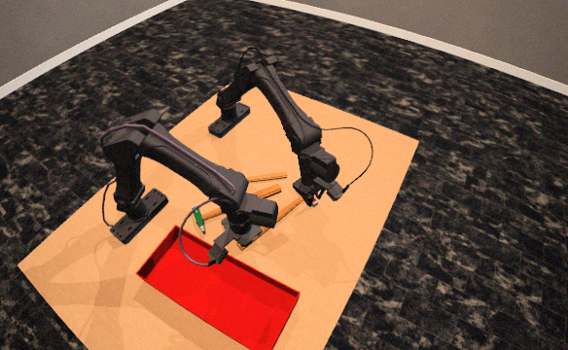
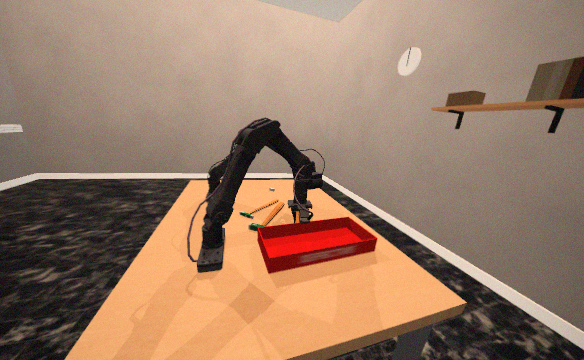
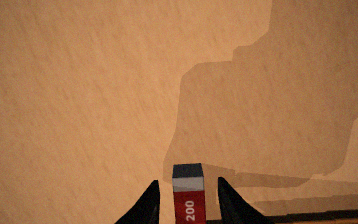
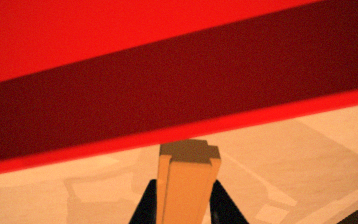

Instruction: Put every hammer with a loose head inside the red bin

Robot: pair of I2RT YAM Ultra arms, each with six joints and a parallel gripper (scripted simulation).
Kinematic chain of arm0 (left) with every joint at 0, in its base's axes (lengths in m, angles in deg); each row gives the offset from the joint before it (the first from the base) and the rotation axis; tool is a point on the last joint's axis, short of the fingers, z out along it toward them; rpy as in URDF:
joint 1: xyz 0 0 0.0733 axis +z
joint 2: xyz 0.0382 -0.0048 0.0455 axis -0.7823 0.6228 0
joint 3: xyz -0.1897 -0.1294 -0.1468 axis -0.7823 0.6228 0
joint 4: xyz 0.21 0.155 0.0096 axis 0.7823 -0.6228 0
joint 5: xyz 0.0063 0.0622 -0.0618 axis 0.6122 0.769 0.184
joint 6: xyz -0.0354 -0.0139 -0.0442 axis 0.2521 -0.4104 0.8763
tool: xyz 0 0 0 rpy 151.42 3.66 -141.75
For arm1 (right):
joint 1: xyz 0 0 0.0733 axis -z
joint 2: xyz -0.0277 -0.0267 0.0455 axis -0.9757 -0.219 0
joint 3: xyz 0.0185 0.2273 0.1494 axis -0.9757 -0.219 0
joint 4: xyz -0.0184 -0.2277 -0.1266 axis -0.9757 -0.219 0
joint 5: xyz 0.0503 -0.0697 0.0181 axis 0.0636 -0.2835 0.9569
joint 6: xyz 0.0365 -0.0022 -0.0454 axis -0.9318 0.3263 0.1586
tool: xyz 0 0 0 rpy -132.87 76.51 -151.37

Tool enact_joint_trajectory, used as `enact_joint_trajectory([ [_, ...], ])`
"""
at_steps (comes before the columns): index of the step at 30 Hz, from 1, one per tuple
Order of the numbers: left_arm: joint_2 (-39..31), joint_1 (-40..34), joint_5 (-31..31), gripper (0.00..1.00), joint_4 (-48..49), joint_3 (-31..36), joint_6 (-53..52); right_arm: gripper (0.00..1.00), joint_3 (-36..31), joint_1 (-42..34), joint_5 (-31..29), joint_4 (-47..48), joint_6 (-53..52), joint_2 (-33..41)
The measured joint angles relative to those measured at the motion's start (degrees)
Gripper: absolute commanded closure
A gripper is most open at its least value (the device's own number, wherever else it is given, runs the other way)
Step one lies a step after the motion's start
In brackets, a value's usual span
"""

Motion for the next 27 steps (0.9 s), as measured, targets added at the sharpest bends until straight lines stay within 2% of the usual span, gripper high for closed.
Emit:
enact_joint_trajectory([
  [3,0.0,0.0,0.0,0.58,0.0,0.0,0.0,0.78,0.0,0.0,0.0,0.0,-0.02,0.0],
  [4,0.0,0.0,0.0,0.58,0.0,0.0,0.0,0.82,0.0,0.0,0.0,0.0,-0.02,0.0],
  [9,0.0,0.0,0.0,0.58,0.0,0.0,0.0,0.82,0.0,0.0,0.0,0.0,-0.02,0.0],
  [10,0.0,0.0,0.0,0.58,0.0,0.0,0.0,0.94,0.0,0.0,0.0,0.0,-0.02,-0.02],
  [11,0.0,0.0,0.0,0.58,0.0,0.0,0.0,1.0,0.02,0.0,0.0,0.0,-0.04,-0.09],
  [15,0.0,0.0,0.0,0.58,0.0,0.0,0.0,1.0,0.0,0.0,0.0,0.0,-0.04,-0.09],
  [16,0.0,0.0,0.0,0.58,0.0,0.0,0.0,0.89,0.0,0.0,0.0,0.0,-0.04,-0.09],
  [17,0.0,0.0,0.0,0.67,0.0,0.0,0.0,0.78,0.0,0.0,0.0,0.0,-0.04,-0.09],
  [19,0.0,0.0,0.0,0.67,0.0,0.0,0.0,0.78,0.0,0.0,0.0,0.0,-0.04,-0.09],
  [20,0.0,0.0,0.0,0.71,0.0,0.0,0.0,0.78,0.0,0.0,0.0,0.0,-0.04,-0.09],
  [22,0.0,0.0,0.0,0.71,0.0,0.0,0.0,0.78,0.0,0.0,0.0,0.0,-0.04,-0.09],
  [23,0.0,0.0,0.0,0.75,0.0,0.0,0.0,0.78,0.0,0.0,0.0,0.0,-0.04,-0.09],
  [25,0.0,0.0,0.0,0.75,0.02,0.0,0.0,0.78,0.0,0.0,0.0,0.0,-0.04,-0.09],
  [26,0.0,0.0,0.0,0.79,0.07,0.0,0.0,0.78,0.0,0.0,0.0,0.0,-0.04,-0.09],
  [27,0.0,0.0,0.0,0.79,0.11,0.0,0.0,0.78,0.0,0.0,0.0,0.0,-0.04,-0.09],
])
